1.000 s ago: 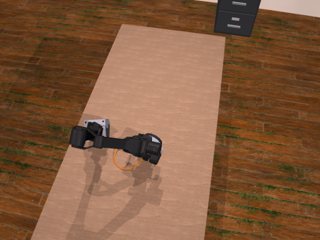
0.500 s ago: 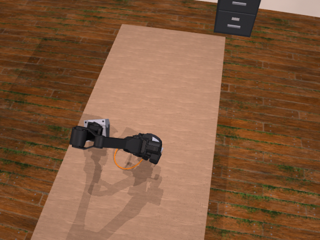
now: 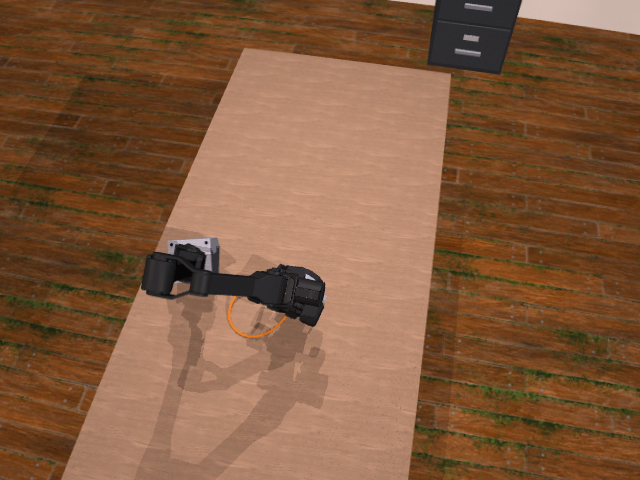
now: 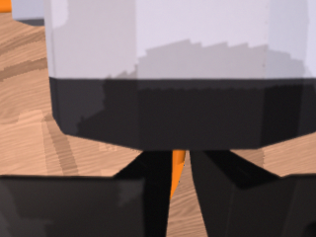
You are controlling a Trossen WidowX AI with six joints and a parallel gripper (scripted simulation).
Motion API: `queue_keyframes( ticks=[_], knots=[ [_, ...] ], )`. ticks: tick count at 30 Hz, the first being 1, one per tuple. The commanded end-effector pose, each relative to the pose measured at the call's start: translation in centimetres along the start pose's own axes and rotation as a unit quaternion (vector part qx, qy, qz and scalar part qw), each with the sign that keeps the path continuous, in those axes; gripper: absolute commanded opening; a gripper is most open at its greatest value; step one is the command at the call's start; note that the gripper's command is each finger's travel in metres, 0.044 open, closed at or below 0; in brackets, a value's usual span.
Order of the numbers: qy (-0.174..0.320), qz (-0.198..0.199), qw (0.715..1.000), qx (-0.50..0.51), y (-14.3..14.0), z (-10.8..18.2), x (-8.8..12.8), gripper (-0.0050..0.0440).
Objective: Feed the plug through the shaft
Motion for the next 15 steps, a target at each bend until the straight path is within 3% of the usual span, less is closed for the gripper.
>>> queue_keyframes(
  ticks=[1,2,6,15],
  knots=[
    [-0.004,-0.001,1.000,-0.001,-0.05,-0.16,-0.10,0.0000],
    [-0.004,-0.001,1.000,-0.001,-0.05,-0.16,-0.10,0.0000],
    [0.000,0.000,1.000,0.000,0.00,-0.01,0.00,0.0096],
    [0.000,0.000,1.000,0.000,0.01,0.03,0.02,0.0100]
  ],
)
Point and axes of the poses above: the point midway between the two fingers, 35 mm back from their tips, its own x axis back along the fingers, its own y axis across the jaws, z = x × y, the point moved 10 cm from there along x, back along the fingers, and after that the axes turned 5 degrees about x, right-handed, at the moved point
